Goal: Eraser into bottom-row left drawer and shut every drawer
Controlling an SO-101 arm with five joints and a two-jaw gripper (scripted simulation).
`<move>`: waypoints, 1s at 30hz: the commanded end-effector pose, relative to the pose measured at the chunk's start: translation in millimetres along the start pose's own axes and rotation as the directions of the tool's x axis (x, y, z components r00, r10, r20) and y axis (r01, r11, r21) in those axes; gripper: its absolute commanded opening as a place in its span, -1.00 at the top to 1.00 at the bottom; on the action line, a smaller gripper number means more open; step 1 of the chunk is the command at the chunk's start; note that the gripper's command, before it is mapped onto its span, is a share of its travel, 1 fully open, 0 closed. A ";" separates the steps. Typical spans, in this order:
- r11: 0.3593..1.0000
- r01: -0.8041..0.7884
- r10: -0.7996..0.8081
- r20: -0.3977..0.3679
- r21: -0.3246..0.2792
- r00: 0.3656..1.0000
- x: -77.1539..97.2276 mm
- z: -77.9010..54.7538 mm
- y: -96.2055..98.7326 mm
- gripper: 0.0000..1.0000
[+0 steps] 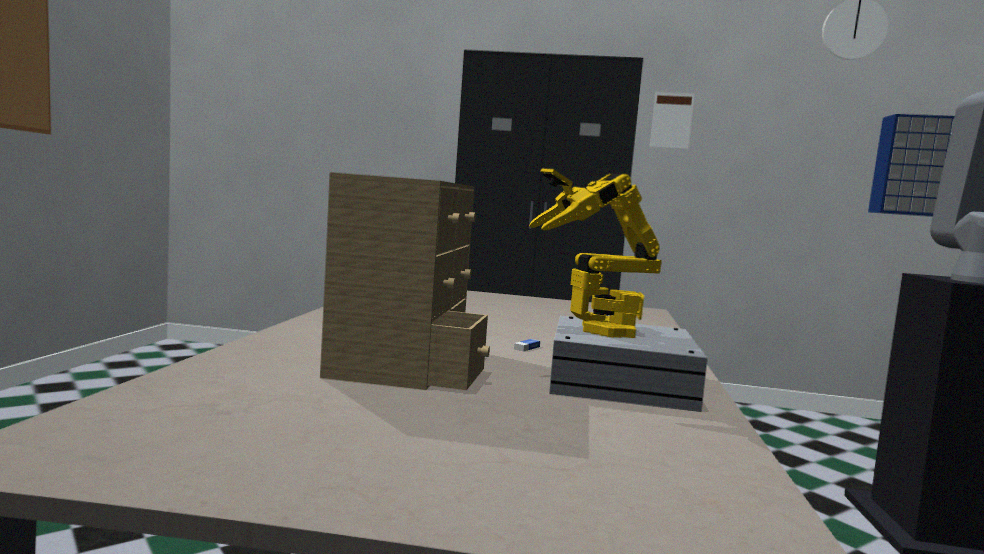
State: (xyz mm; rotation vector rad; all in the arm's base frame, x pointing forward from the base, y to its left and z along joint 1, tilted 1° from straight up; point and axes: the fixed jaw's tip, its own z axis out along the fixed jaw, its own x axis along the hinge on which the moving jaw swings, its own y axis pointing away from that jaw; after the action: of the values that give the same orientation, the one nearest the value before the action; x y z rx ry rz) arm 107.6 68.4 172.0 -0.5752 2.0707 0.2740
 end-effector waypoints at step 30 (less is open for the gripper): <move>0.999 -0.028 0.027 0.031 0.037 0.999 -4.4 -9.9 -5.5 0.45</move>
State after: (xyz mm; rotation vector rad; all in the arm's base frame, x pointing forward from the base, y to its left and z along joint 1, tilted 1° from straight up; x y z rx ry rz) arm 104.0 65.9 179.6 -0.5639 2.0465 0.2767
